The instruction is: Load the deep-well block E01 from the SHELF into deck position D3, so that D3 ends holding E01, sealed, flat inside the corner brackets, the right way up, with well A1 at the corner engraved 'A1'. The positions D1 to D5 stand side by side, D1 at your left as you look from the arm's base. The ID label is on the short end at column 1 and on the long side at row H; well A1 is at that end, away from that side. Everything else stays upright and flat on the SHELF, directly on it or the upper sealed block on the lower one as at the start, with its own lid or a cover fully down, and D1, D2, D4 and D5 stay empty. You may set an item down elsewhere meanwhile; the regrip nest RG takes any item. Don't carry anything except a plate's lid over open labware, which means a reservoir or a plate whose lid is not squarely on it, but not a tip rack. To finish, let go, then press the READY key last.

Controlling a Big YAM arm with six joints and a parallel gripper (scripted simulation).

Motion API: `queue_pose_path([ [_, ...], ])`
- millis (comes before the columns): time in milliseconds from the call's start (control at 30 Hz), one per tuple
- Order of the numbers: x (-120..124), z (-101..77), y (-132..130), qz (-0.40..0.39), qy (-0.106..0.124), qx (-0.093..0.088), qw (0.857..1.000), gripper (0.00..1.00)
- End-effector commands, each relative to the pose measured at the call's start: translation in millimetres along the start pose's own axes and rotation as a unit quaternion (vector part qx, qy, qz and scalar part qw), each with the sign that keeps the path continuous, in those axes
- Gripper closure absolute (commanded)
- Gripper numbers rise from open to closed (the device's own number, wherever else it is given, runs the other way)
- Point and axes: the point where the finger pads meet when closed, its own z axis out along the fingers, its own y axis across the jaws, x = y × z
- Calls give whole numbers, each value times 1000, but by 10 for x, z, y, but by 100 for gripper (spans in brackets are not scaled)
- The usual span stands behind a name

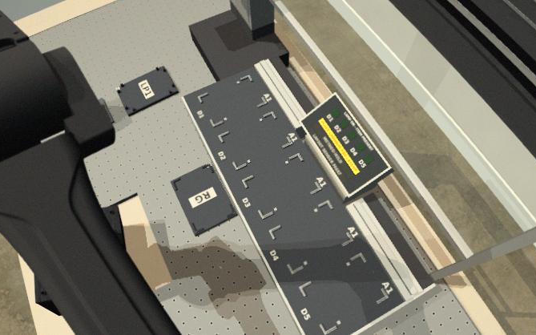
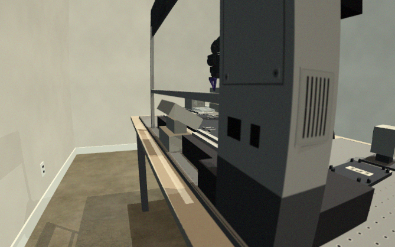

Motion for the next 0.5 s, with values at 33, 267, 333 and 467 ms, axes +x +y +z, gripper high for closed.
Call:
queue_pose_path([
  [33, -240, -455, 91, -13, -45, -9, 999, 100],
  [267, -240, -507, 67, -10, -41, -8, 999, 100],
  [333, -228, -572, 102, -14, -44, -9, 999, 100],
  [467, -230, -649, 77, -11, -45, -9, 999, 100],
])
